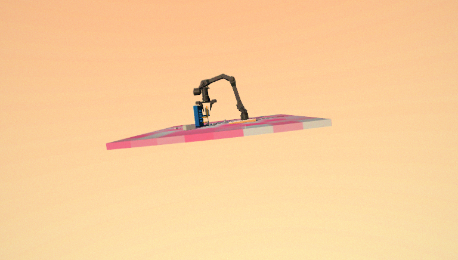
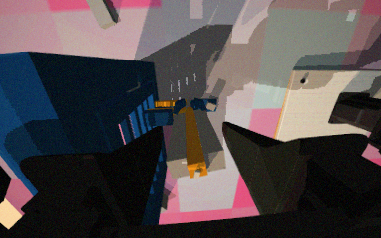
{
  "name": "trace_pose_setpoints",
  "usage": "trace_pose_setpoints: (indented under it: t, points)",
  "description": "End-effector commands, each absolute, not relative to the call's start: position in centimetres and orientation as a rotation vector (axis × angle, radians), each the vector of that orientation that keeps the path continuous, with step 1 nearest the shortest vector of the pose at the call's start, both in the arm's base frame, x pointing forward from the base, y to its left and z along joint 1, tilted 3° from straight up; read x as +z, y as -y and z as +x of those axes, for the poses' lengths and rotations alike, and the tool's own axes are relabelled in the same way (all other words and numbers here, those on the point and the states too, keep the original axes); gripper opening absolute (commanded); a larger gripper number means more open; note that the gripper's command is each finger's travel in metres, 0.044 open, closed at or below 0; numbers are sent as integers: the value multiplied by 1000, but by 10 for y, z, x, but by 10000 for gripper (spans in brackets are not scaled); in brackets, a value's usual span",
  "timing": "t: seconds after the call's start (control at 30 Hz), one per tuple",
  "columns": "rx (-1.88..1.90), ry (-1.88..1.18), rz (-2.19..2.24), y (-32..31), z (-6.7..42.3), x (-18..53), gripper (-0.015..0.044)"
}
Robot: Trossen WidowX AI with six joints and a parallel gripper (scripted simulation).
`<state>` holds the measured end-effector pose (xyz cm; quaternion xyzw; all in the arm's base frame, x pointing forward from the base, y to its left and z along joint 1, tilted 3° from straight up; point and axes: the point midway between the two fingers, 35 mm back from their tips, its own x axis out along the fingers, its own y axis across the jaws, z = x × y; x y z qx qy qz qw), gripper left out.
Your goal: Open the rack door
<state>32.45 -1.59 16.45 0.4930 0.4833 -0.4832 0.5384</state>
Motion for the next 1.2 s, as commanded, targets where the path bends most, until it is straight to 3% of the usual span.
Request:
trace_pose_setpoints:
  t: [0.0,0.57,1.17]
  points:
    - [-1000,-1239,1016,15,325,165,282]
    - [-386,-1463,351,15,325,165,282]
    - [283,-1488,-365,15,325,165,282]
